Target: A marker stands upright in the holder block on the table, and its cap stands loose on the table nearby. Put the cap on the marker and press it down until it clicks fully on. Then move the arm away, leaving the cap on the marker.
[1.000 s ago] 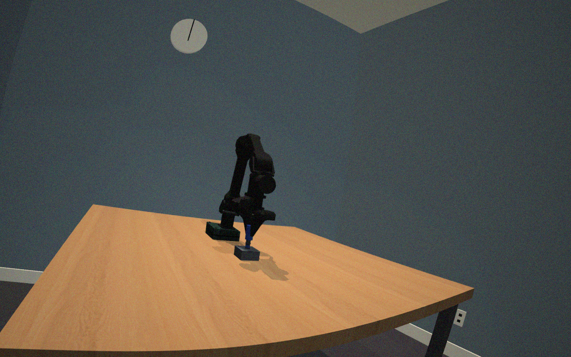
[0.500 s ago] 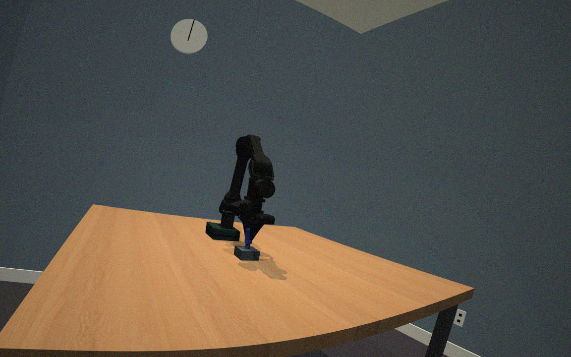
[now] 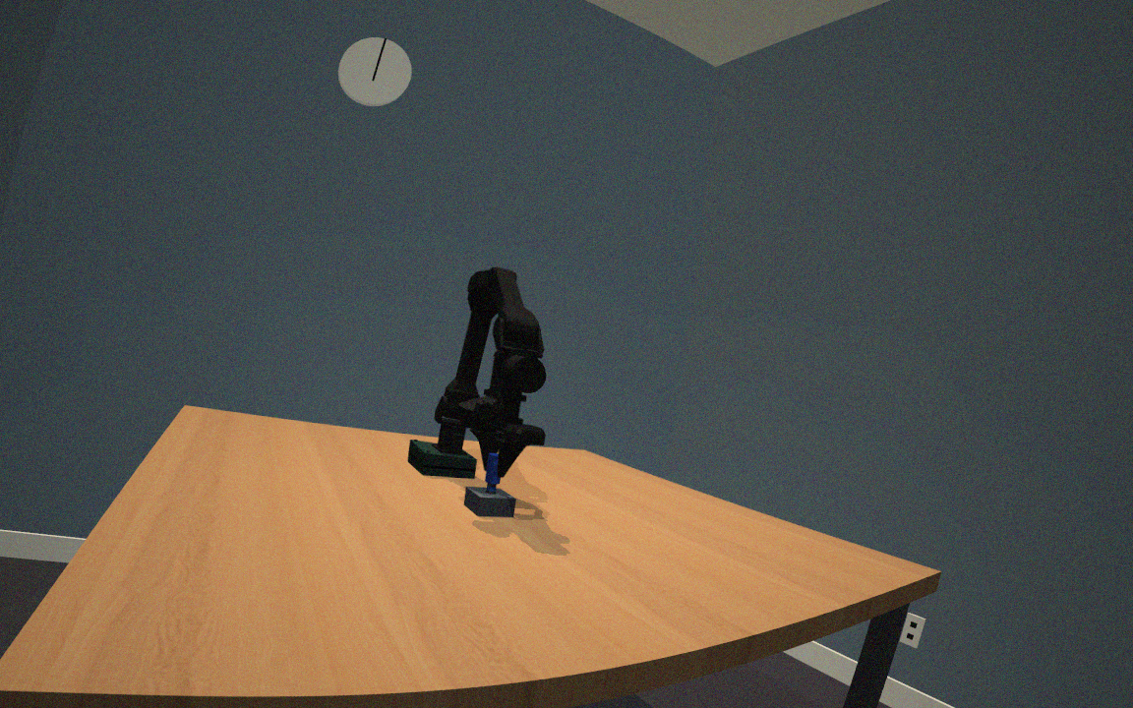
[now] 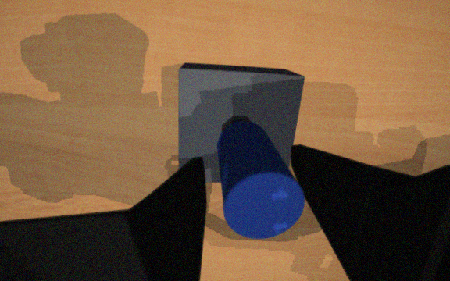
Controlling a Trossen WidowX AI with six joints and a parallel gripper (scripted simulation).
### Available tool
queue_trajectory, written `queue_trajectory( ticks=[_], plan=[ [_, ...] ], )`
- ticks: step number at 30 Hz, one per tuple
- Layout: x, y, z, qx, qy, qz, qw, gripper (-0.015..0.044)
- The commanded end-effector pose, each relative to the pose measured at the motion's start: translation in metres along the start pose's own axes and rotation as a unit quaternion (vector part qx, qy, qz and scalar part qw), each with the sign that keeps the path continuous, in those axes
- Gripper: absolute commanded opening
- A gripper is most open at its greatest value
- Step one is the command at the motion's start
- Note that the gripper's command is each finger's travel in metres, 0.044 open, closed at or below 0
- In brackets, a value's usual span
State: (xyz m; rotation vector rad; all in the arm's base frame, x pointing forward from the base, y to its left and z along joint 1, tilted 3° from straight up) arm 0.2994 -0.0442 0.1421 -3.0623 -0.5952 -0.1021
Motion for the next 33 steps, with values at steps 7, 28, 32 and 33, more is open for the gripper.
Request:
queue_trajectory(
  ticks=[7, 28, 32, 33],
  plan=[
    [0.000, 0.000, 0.000, 0.000, 0.000, 0.000, 1.000, 0.0440],
    [0.000, 0.000, -0.071, 0.000, 0.000, -0.319, 0.948, 0.0230],
    [0.000, 0.000, -0.068, 0.000, 0.000, -0.501, 0.865, 0.0125],
    [0.000, 0.000, -0.068, 0.000, 0.000, -0.544, 0.839, 0.0099]
  ],
)
Point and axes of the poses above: the point midway between the two fingers, 35 mm back from their tips, its own z axis out along the fingers, its own x axis across the jaws, y = z × x, the point moved 7 cm from there along -z, back along the fingers, and after that the axes turned 15 degrees about -z, right-handed, at the moved point
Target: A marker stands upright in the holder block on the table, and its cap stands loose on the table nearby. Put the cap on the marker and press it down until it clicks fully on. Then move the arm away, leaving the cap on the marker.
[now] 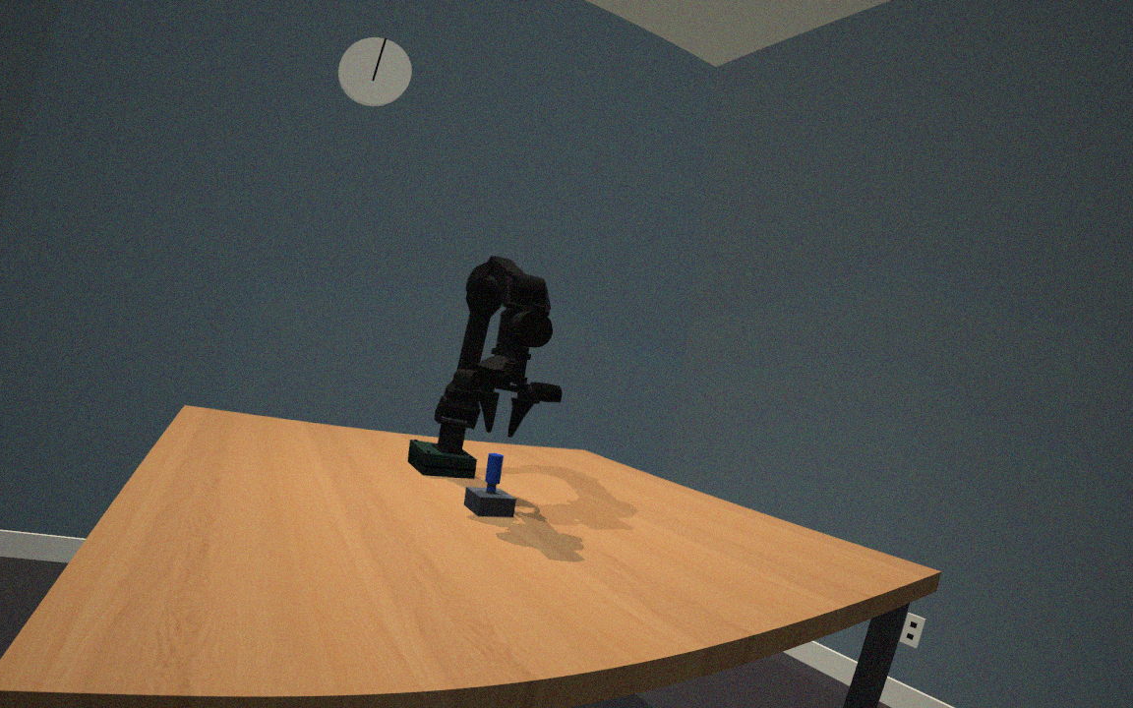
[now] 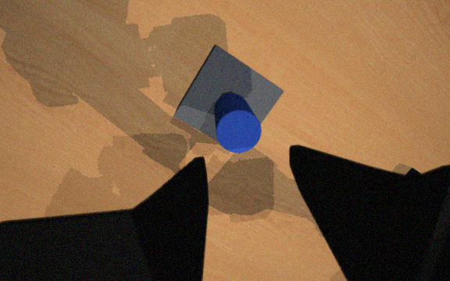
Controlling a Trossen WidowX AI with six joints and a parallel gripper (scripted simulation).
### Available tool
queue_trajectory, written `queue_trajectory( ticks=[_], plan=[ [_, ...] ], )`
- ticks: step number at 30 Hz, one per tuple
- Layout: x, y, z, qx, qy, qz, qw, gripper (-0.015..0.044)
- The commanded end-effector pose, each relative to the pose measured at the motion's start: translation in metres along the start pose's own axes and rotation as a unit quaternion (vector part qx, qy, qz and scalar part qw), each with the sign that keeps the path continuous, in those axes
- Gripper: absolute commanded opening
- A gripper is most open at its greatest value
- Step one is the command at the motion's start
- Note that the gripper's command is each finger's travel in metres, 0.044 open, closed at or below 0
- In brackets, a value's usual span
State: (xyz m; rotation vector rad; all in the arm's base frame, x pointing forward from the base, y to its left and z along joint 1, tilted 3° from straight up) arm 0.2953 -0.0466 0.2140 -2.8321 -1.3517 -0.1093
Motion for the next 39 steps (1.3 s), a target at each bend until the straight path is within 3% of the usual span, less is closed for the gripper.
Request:
queue_trajectory(
  ticks=[1, 4, 39],
  plan=[
    [0.000, 0.000, 0.005, 0.001, 0.000, -0.363, 0.932, 0.0072],
    [0.000, 0.000, 0.006, 0.001, 0.000, -0.432, 0.902, 0.0000],
    [0.000, 0.000, 0.026, 0.001, 0.000, -0.433, 0.901, 0.0000]
  ],
)
Point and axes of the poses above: the point midway between the two fingers, 35 mm back from their tips, its own z axis out along the fingers, its own x axis across the jaws, y = z × x, the point moved 7 cm from there along -z, back along the fingers, and after that the axes turned 15 degrees about -z, right-handed, at the moved point
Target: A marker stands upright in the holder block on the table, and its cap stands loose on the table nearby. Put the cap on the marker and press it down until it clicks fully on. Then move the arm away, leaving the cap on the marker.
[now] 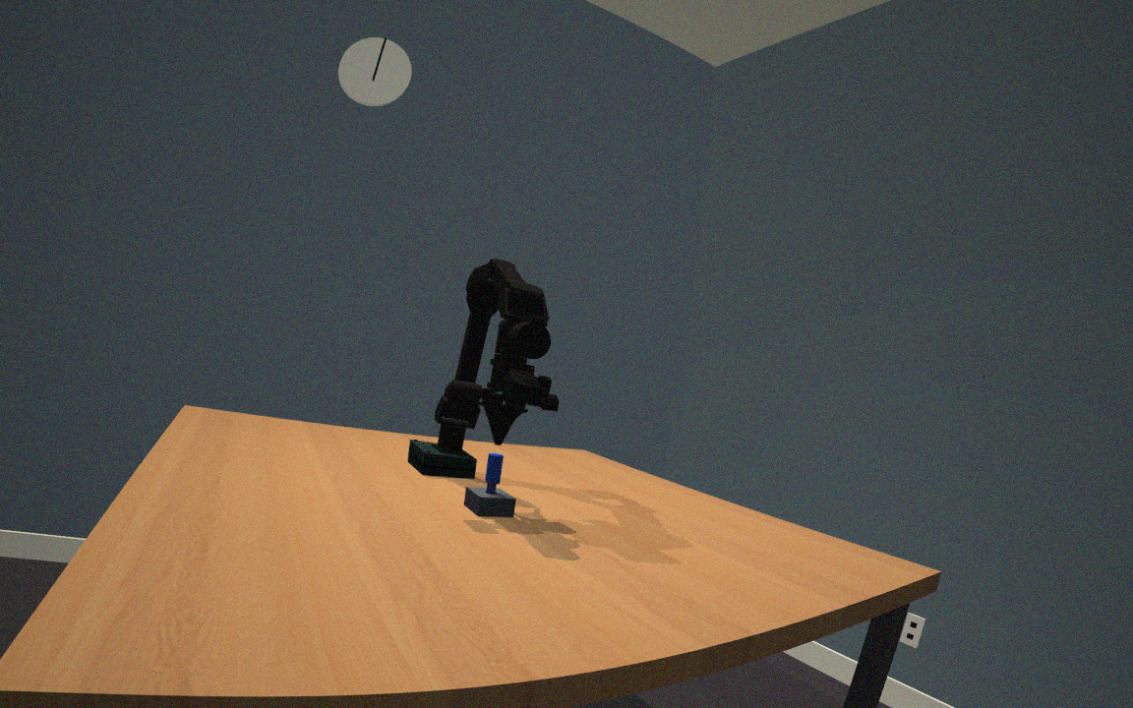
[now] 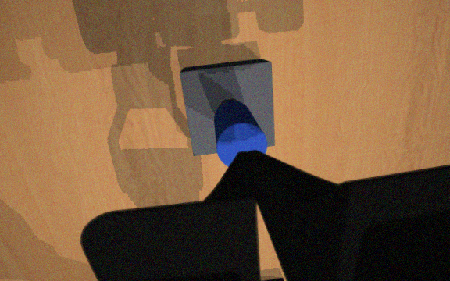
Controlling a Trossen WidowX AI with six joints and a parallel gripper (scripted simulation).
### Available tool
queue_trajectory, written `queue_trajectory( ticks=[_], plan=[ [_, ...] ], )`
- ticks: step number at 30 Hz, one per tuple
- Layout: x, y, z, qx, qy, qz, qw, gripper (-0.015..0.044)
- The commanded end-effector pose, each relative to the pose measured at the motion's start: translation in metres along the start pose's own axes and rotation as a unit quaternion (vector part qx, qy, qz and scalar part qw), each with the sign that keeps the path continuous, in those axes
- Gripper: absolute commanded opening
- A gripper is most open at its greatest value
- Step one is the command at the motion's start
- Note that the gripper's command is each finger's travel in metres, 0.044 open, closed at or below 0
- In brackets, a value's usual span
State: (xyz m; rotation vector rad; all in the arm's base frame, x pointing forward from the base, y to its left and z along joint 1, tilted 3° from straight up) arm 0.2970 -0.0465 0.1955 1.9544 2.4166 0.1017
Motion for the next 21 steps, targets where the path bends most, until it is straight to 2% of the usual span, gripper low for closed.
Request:
queue_trajectory(
  ticks=[1, 15, 21],
  plan=[
    [0.000, -0.001, 0.009, 0.002, 0.001, -0.003, 1.000, 0.0000],
    [0.000, -0.001, 0.028, 0.002, 0.001, -0.003, 1.000, 0.0000],
    [0.000, 0.000, 0.023, -0.002, -0.001, -0.002, 1.000, 0.0000]
  ],
)
Point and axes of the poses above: the point midway between the two fingers, 35 mm back from their tips, its own z axis out along the fingers, its own x axis across the jaws, y = z × x, the point moved 7 cm from there along -z, back along the fingers, and after that the axes turned 15 degrees about -z, right-handed, at the moved point
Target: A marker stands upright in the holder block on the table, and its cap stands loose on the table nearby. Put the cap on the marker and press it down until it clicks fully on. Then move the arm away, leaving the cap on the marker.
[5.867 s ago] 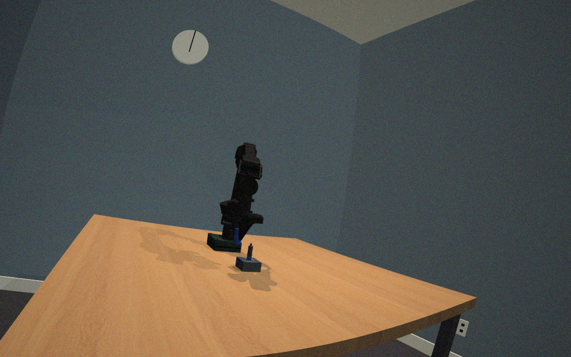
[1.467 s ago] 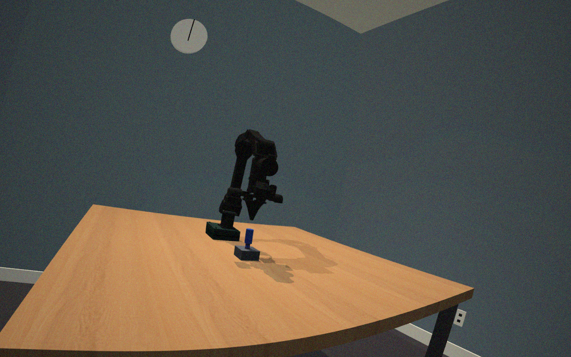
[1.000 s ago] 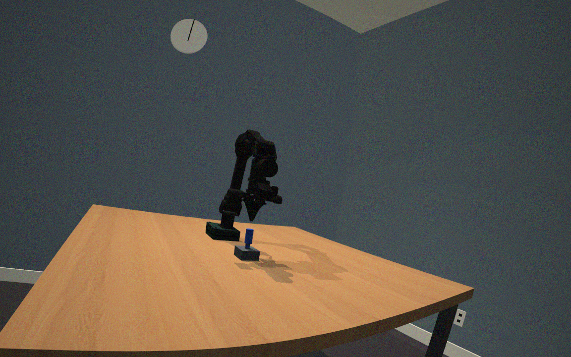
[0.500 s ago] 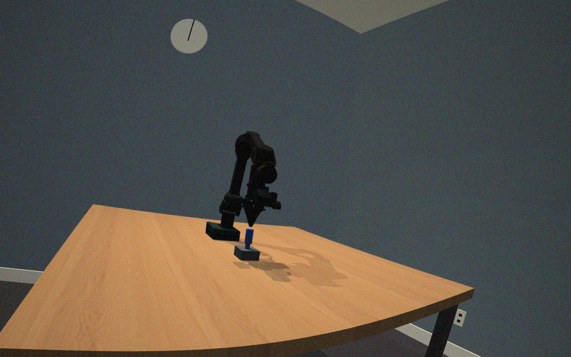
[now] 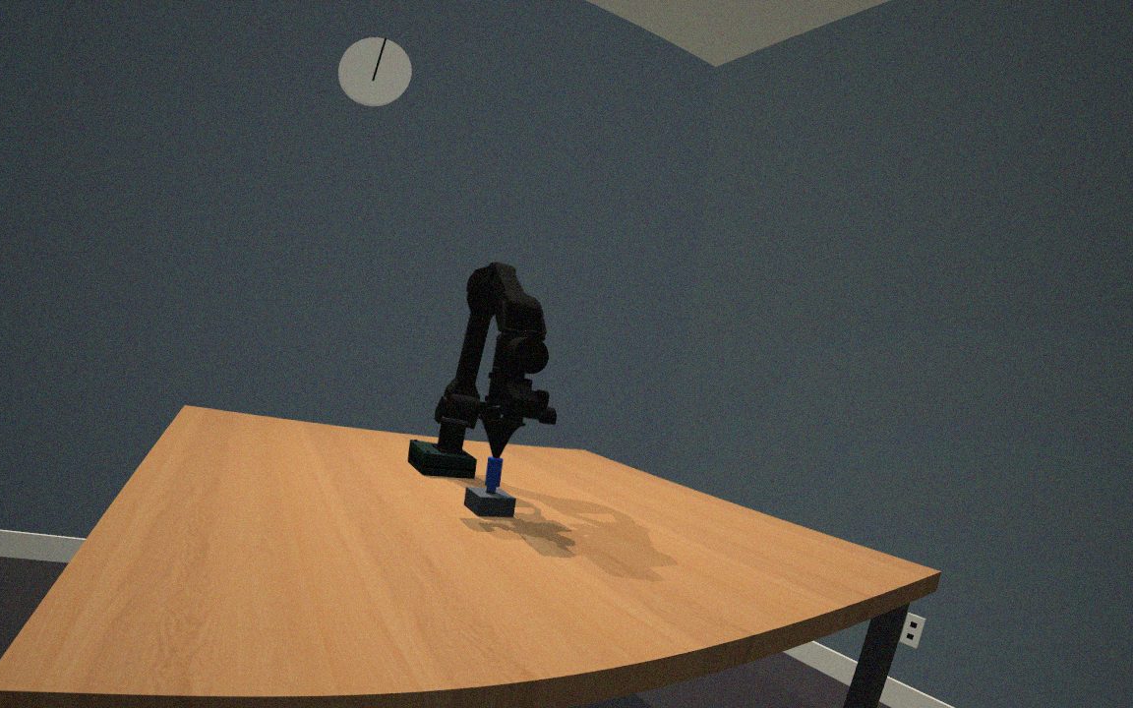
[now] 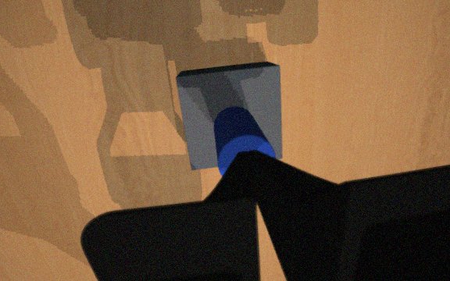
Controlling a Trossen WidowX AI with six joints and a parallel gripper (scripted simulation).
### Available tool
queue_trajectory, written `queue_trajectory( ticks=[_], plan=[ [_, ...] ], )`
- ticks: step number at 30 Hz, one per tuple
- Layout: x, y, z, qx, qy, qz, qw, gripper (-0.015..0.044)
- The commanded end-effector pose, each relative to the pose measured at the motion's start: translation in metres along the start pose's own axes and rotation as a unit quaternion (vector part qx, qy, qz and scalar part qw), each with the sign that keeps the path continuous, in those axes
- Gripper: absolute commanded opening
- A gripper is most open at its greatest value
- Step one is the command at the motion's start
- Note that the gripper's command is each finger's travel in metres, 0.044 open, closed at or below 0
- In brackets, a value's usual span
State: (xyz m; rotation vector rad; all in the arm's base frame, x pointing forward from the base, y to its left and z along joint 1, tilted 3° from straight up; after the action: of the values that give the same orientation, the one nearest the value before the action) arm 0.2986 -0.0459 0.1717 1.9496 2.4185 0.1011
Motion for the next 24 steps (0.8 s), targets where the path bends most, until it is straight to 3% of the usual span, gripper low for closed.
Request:
queue_trajectory(
  ticks=[1, 4, 10, 15, 24],
  plan=[
    [0.000, 0.000, -0.001, -0.002, 0.000, 0.000, 1.000, 0.0000],
    [-0.001, 0.001, -0.010, -0.003, -0.001, 0.003, 1.000, 0.0000],
    [-0.001, 0.001, -0.083, -0.002, -0.001, 0.003, 1.000, 0.0000],
    [0.000, 0.001, -0.090, 0.000, 0.000, 0.000, 1.000, 0.0000],
    [0.000, 0.001, -0.090, 0.000, 0.000, 0.000, 1.000, 0.0236]
  ],
)
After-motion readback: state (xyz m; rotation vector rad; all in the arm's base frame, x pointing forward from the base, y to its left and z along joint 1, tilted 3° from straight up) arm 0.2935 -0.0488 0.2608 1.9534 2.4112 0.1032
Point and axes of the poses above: the point midway between the two fingers, 35 mm back from their tips, its own z axis out along the fingers, its own x axis across the jaws, y = z × x, the point moved 7 cm from there along -z, back along the fingers, and after that the axes turned 15 degrees about -z, right-handed, at the moved point
